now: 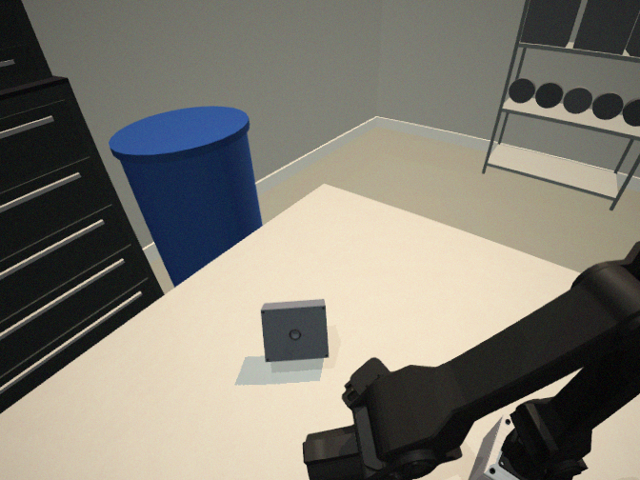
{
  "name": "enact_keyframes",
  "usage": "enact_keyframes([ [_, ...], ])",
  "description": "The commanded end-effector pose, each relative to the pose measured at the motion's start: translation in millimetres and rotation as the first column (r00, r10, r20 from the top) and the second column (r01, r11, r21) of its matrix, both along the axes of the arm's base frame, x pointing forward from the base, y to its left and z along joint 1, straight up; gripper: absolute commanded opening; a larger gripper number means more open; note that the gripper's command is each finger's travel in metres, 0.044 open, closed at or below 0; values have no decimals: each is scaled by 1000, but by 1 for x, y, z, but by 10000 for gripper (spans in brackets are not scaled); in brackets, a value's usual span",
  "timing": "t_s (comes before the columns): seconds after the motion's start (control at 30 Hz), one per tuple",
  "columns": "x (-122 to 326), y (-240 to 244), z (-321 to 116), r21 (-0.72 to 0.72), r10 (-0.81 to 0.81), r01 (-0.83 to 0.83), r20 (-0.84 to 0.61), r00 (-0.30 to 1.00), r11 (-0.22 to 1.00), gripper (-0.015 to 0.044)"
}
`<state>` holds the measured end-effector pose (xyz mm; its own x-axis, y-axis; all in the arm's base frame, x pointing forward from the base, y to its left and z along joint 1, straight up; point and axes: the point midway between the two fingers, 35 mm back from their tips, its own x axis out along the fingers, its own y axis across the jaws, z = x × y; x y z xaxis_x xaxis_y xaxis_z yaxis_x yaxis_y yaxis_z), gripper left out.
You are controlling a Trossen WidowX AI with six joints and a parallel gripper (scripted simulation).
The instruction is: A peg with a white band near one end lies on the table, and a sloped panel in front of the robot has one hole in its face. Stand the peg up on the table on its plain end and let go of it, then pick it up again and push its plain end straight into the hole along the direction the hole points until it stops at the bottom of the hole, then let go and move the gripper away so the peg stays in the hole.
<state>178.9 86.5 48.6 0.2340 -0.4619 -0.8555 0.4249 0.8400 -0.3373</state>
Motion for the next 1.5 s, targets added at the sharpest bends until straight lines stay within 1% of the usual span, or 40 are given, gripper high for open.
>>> enact_keyframes([
  [0.0,4,8,1,95,12,-6,-64,998,995,440],
  [0.23,11,21,0,282,79,-24,-183,980,959,440],
  [0.4,20,31,4,425,155,-50,-217,964,904,440],
  [0.47,22,34,6,461,177,-59,-218,960,885,440],
  [0.83,23,34,5,466,176,-56,-218,960,883,440],
  [1.07,23,34,-13,468,41,68,-218,975,881,440],
  [1.47,24,35,-24,468,37,71,-218,975,881,440],
])
